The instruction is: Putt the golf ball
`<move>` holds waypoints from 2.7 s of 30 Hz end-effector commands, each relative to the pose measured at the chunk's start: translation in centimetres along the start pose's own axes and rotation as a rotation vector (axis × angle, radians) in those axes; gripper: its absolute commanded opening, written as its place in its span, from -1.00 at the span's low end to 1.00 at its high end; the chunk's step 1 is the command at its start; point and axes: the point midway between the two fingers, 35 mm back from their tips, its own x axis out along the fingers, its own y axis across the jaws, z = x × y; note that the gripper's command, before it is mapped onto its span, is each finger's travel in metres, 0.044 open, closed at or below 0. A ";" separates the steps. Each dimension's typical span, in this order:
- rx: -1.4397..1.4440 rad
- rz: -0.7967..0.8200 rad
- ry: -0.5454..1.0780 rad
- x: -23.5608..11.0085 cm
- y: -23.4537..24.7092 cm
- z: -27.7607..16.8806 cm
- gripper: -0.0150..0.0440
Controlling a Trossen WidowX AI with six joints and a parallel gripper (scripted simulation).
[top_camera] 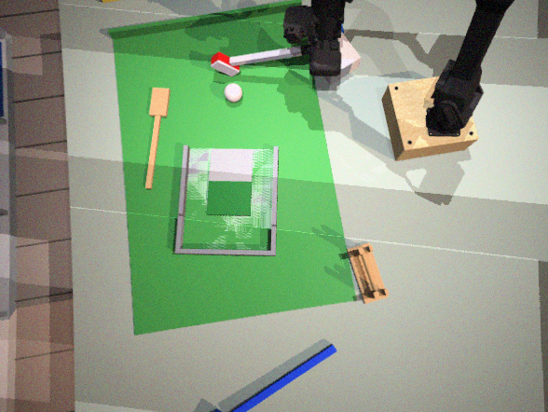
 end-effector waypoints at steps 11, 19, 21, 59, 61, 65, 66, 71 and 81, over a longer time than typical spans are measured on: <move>-0.004 -0.008 -0.002 0.2 -3.1 0.1 -0.49; -0.002 -0.002 0.002 0.3 -2.8 -0.1 -0.49; -0.002 -0.001 0.001 0.3 -1.9 0.1 -0.49; -0.008 0.005 0.007 -4.8 10.8 0.0 -0.49; -0.008 0.005 0.007 -4.8 10.8 0.0 -0.49; -0.008 0.005 0.007 -4.8 10.8 0.0 -0.49; -0.008 0.005 0.007 -4.8 10.8 0.0 -0.49; -0.008 0.005 0.007 -4.8 10.8 0.0 -0.49; -0.008 0.005 0.007 -4.8 10.8 0.0 -0.49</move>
